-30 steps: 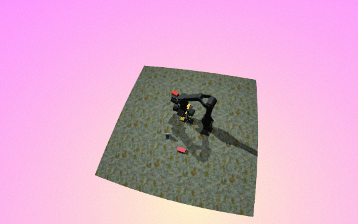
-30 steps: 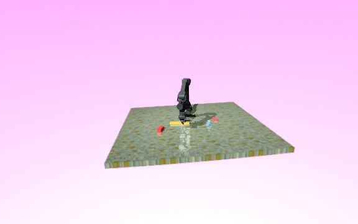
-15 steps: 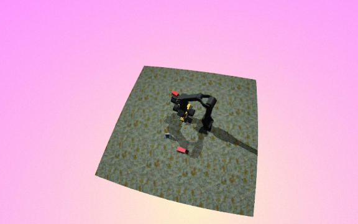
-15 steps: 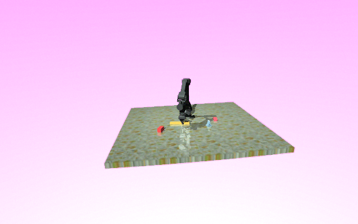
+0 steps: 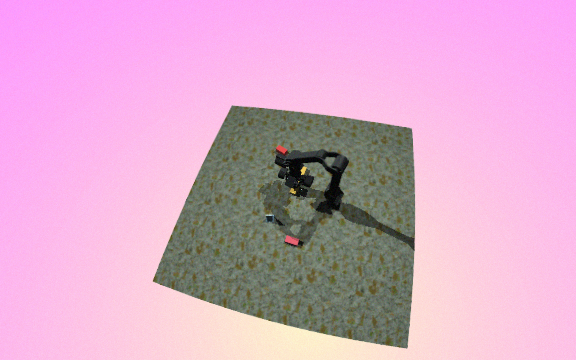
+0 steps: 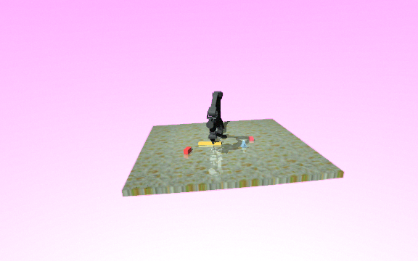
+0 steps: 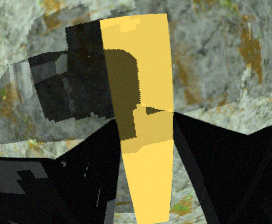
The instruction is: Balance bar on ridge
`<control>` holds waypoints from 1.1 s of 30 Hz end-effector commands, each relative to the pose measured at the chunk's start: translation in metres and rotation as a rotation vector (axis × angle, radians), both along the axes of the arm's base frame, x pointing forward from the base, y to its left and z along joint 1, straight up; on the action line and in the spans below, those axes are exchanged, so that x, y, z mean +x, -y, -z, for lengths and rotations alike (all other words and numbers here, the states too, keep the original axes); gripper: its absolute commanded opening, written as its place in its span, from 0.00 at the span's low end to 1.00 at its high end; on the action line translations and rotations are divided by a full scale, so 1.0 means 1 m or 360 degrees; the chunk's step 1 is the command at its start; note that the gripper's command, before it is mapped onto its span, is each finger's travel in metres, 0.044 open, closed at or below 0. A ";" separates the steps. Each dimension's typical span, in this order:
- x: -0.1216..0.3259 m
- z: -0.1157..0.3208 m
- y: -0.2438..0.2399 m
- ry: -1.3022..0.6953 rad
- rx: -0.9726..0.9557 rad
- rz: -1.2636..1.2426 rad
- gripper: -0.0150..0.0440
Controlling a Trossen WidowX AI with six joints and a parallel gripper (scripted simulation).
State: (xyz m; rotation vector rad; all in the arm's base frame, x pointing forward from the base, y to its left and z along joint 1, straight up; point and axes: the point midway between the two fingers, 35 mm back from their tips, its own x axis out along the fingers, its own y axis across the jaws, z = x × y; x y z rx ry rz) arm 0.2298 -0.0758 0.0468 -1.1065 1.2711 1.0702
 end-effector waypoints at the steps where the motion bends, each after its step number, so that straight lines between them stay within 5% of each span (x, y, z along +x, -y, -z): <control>1: 0.001 -0.006 0.000 0.0001 0.0000 -0.0001 0.25; 33: 0.001 -0.087 0.000 0.0005 0.0003 -0.0008 0.25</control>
